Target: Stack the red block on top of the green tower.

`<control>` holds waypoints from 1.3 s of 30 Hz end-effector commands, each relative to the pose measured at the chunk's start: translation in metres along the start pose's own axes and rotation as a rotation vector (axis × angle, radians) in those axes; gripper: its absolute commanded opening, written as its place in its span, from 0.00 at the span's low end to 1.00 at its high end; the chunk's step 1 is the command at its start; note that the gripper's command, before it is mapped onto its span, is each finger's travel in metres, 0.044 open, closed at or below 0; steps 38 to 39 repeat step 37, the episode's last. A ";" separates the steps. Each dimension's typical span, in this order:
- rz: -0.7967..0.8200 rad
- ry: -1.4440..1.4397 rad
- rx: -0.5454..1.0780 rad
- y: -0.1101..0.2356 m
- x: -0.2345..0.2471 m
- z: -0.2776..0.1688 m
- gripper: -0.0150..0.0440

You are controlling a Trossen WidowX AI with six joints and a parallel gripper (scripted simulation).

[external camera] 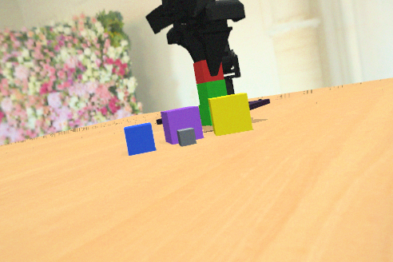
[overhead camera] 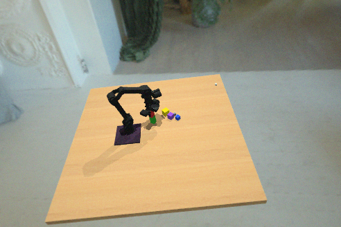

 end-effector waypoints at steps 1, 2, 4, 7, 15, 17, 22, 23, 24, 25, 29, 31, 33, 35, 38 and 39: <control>0.000 0.000 0.000 0.000 0.000 0.000 0.39; 0.000 0.000 0.000 0.000 0.000 0.000 0.43; 0.000 0.000 0.000 0.000 0.000 0.000 0.52; 0.000 0.000 0.000 0.000 0.000 0.000 0.65; 0.000 0.000 0.000 0.000 0.000 0.000 1.00; 0.000 0.000 0.000 0.000 0.000 0.000 1.00; 0.000 0.000 0.000 0.000 0.000 0.000 1.00; 0.000 0.000 0.000 0.000 0.000 0.000 1.00; 0.000 0.000 0.000 0.000 0.000 0.000 1.00; 0.000 0.000 0.000 0.000 0.000 0.000 1.00; 0.000 0.000 0.000 0.000 0.000 0.000 1.00; 0.000 0.000 0.000 0.000 0.000 0.000 1.00; 0.000 0.000 0.000 0.000 0.000 0.000 1.00; 0.000 0.000 0.000 0.000 0.000 0.000 1.00; 0.000 0.000 0.000 0.000 0.000 0.000 1.00; 0.000 0.000 0.000 0.000 0.000 0.000 1.00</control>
Point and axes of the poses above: the point midway between the two fingers, 35 mm back from their tips, its own y axis back along the fingers, its own x axis across the jaws, z = x × y, the point moved 10 cm from there along y, back along the fingers, and after that the axes turned 3 degrees about y, right-handed, at the moved point
